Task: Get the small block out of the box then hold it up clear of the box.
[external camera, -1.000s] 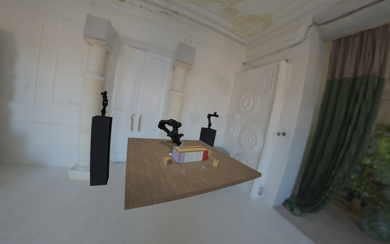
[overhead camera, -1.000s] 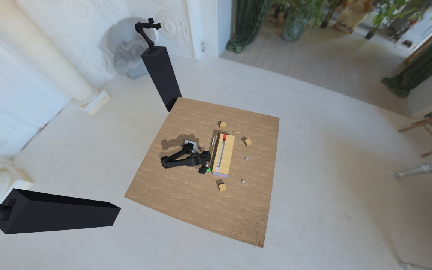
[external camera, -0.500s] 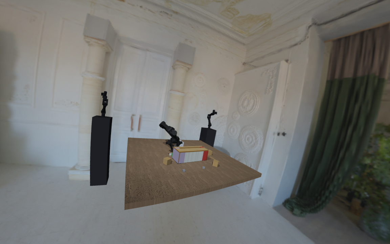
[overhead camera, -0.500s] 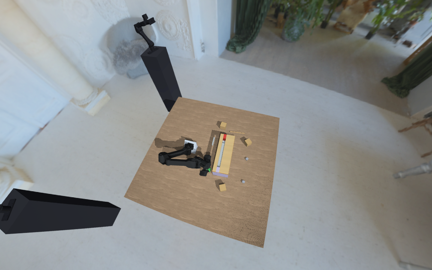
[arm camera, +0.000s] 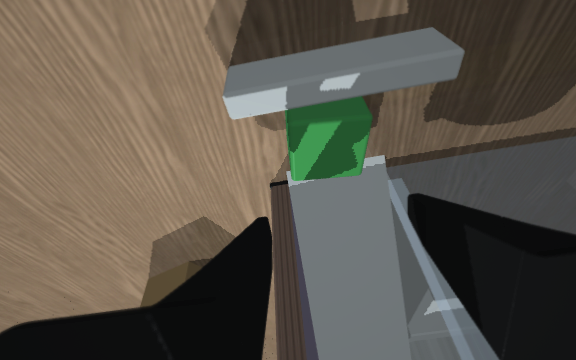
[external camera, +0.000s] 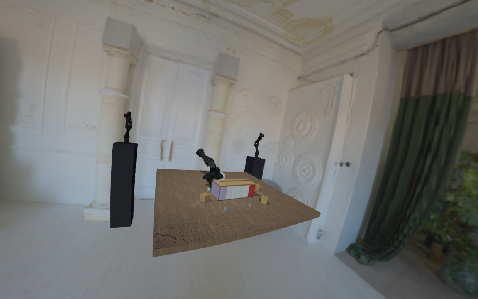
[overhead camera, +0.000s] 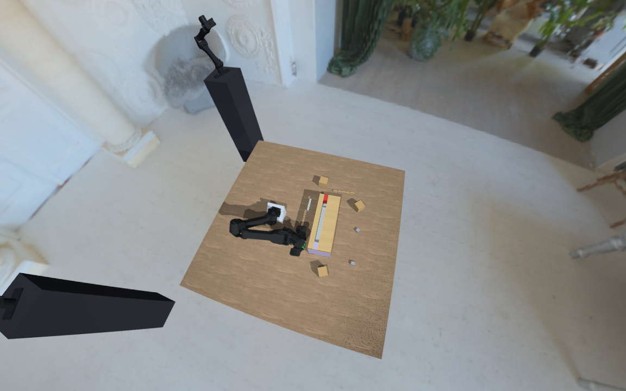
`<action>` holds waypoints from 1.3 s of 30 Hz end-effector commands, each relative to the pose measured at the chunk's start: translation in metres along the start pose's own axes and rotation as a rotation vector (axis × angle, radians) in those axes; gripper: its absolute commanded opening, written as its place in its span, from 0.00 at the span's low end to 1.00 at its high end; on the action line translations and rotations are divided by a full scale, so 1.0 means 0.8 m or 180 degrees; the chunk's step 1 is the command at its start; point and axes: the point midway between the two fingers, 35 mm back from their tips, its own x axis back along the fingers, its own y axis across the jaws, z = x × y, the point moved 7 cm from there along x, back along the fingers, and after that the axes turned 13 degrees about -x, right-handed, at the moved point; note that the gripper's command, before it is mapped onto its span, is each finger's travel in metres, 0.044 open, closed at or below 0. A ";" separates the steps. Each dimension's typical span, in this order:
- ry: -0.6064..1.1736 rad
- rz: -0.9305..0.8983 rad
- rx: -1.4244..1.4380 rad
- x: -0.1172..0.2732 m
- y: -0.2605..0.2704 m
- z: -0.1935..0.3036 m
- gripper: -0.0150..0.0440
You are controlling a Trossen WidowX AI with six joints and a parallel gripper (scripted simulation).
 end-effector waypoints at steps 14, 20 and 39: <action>-0.0008 0.0012 0.0019 -0.032 0.002 -0.015 0.74; -0.0003 0.0005 0.0022 -0.042 0.004 -0.021 0.74; -0.0003 0.0003 0.0021 -0.043 0.004 -0.021 0.26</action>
